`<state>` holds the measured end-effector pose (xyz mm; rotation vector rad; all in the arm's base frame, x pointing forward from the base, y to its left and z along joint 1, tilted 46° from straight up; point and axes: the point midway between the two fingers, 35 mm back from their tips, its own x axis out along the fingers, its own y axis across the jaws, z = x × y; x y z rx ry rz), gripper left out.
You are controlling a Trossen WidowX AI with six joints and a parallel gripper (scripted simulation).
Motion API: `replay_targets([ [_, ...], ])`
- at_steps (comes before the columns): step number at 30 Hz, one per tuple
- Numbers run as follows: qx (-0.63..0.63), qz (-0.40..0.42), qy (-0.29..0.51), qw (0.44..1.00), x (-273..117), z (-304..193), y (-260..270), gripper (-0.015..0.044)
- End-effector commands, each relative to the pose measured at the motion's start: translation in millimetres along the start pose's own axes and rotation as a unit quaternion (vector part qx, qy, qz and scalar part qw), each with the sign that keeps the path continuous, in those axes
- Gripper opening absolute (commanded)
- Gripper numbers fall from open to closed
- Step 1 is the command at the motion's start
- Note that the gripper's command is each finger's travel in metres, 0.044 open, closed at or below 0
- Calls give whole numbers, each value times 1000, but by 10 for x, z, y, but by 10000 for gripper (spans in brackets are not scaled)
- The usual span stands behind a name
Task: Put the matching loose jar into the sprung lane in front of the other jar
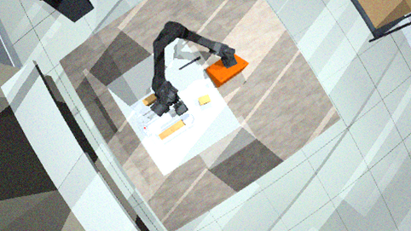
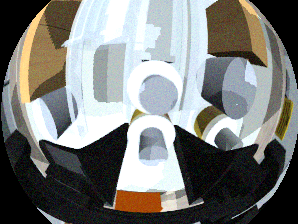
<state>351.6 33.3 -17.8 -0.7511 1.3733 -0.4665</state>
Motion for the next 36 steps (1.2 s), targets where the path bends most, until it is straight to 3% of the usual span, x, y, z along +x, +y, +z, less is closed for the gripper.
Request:
replay_targets([
  [1, 3, -3, -5, 1000, 16, 23, -4, 0],
  [36, 3, -3, -5, 1000, 33, -31, 2, 0],
])
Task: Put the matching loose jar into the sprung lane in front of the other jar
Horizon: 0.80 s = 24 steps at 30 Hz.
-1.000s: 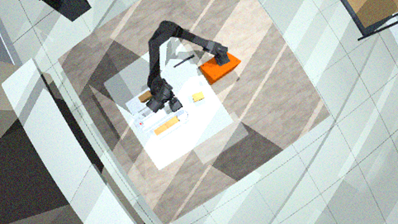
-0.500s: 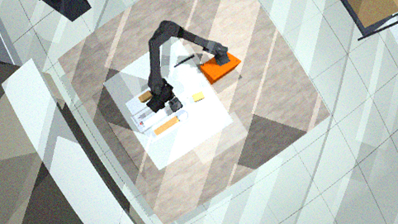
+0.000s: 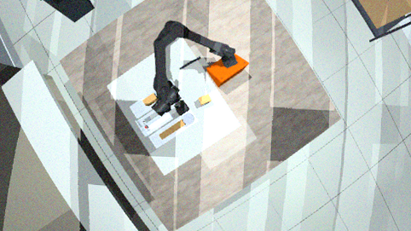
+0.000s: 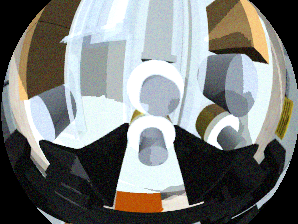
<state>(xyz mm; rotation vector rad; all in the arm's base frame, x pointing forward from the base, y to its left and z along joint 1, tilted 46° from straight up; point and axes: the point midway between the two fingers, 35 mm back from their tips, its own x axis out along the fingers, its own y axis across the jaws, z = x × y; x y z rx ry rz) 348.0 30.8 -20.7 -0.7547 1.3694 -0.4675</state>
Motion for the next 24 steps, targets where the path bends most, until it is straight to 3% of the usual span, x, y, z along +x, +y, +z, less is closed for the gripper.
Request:
replay_targets([
  [1, 3, -2, -4, 1000, 1, 8, -6, 0],
  [24, 3, -2, -4, 1000, 1, -37, -3, 0],
])
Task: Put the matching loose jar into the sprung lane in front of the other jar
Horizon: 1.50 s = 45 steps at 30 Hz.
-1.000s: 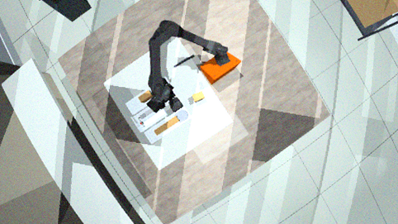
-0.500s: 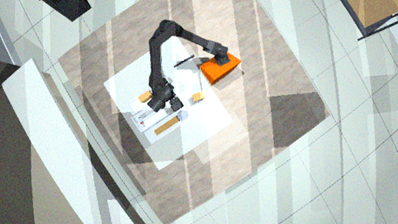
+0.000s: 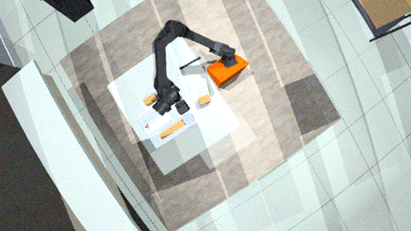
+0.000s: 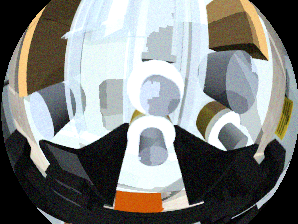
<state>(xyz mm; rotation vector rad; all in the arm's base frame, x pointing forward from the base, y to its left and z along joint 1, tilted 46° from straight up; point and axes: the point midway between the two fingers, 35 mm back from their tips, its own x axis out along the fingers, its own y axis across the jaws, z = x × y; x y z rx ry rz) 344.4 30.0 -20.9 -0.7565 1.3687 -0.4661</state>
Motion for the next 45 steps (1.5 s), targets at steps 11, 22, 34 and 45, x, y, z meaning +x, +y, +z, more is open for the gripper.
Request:
replay_targets([
  [11, 4, -1, -3, 1000, 0, -16, 1, 0],
  [22, 4, -1, -3, 1000, -1, -8, 1, 210],
  [34, 4, -1, -3, 1000, -178, -8, 5, 296],
  [45, 3, -1, -3, 1000, -210, -115, 11, 296],
])
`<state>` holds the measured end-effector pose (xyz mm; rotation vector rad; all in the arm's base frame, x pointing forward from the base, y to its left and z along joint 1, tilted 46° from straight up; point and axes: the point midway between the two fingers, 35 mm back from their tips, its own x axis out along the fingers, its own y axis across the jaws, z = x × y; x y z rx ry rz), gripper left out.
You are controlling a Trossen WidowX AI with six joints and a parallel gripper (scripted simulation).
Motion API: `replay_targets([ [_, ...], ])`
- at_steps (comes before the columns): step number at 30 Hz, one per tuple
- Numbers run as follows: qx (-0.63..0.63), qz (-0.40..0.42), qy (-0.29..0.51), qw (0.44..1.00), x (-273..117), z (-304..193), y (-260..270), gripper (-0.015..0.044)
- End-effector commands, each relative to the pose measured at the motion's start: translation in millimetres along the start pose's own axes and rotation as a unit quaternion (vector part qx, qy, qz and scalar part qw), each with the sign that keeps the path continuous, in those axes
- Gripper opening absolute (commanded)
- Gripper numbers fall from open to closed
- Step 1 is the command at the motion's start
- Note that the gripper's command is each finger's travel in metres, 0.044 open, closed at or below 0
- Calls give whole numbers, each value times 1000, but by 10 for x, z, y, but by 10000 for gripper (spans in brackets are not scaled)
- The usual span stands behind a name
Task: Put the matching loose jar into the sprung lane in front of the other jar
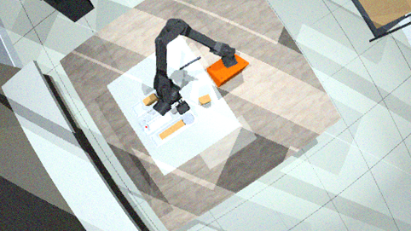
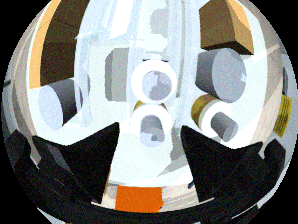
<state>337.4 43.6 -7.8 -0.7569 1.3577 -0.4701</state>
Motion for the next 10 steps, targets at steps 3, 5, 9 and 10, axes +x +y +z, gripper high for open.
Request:
replay_targets([
  [3, 1, 2, 2, 1000, -17, -174, 7, 296],
  [5, 0, 2, 2, 1000, -19, -240, 9, 296],
  [9, 0, 2, 2, 1000, -21, -372, 12, 296],
  [10, 0, 2, 2, 1000, -21, -406, 12, 296],
])
